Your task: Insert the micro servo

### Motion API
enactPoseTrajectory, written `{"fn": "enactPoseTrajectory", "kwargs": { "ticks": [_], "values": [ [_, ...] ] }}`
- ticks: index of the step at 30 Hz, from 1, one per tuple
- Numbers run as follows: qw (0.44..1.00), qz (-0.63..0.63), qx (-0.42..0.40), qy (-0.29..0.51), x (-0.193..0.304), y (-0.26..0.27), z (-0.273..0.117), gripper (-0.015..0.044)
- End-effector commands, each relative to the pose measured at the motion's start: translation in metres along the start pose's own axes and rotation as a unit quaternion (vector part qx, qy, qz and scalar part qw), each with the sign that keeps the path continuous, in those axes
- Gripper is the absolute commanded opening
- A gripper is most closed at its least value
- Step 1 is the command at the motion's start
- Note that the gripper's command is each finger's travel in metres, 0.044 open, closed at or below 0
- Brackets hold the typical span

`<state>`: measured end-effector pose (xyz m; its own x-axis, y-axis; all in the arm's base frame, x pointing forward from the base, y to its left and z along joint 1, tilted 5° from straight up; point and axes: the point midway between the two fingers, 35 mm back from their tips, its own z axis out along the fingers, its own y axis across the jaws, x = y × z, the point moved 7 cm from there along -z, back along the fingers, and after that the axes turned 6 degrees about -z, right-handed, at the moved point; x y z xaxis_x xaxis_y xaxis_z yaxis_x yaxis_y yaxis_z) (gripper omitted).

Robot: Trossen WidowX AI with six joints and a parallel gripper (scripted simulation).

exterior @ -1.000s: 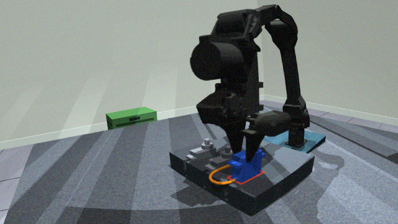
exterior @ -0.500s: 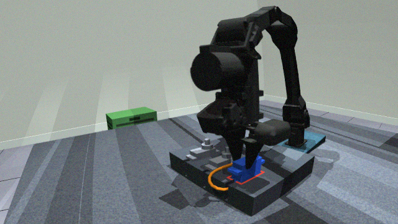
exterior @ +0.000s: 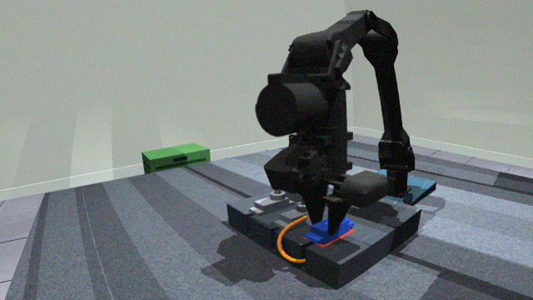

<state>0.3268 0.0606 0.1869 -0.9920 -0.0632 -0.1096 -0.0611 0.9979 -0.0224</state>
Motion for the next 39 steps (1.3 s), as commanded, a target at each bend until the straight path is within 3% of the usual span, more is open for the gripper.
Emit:
{"fn": "enactPoseTrajectory", "kwargs": {
  "ticks": [1, 4, 11, 22, 27, 32, 39],
  "values": [
    [1.000, -0.001, 0.000, 0.000, 0.000, 0.000, 0.004, 0.0000],
    [1.000, -0.001, 0.000, 0.000, 0.000, 0.000, 0.007, 0.0000],
    [1.000, -0.001, 0.000, 0.000, 0.000, 0.000, 0.005, 0.0184],
    [1.000, -0.001, 0.000, 0.000, 0.001, 0.000, -0.031, 0.0187],
    [1.000, -0.002, -0.001, -0.001, 0.028, 0.006, -0.049, 0.0319],
    [1.000, -0.001, -0.001, 0.004, 0.087, 0.011, -0.085, 0.0440],
    [1.000, -0.001, -0.001, 0.005, 0.107, 0.011, -0.094, 0.0440]
  ]
}}
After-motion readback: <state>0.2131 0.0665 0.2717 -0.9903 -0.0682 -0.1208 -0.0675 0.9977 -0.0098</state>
